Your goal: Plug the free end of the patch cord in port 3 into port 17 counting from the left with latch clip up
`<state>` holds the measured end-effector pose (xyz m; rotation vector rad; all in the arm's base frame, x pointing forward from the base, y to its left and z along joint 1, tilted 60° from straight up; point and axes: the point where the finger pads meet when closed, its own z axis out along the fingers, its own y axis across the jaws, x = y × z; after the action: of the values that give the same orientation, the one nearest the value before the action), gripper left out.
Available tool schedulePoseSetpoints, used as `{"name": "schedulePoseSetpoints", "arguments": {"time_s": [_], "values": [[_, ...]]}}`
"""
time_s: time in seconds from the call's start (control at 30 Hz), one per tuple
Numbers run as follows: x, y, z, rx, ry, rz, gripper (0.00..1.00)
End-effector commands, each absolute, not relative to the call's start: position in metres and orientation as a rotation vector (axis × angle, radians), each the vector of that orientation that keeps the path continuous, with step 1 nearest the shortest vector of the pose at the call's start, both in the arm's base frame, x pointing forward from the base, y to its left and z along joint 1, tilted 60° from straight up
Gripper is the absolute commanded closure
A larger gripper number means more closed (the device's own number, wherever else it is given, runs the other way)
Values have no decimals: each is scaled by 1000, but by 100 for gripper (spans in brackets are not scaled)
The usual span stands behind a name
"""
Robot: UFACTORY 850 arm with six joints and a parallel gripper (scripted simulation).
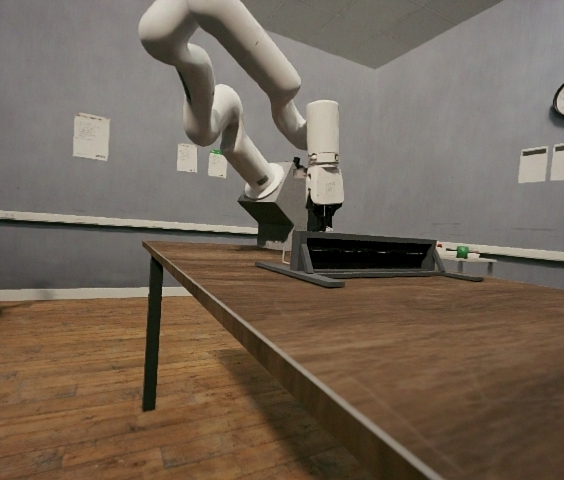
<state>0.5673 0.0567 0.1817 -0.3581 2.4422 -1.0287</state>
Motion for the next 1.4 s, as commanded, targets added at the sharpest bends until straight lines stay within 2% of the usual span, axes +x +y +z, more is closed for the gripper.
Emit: {"name": "schedulePoseSetpoints", "arguments": {"time_s": [0.0, 1.0, 1.37], "values": [[568, 58, 182, -362, 2442, -1029, 100], [572, 57, 182, -361, 2445, -1033, 100], [590, 54, 180, -361, 2446, -1034, 100]]}}
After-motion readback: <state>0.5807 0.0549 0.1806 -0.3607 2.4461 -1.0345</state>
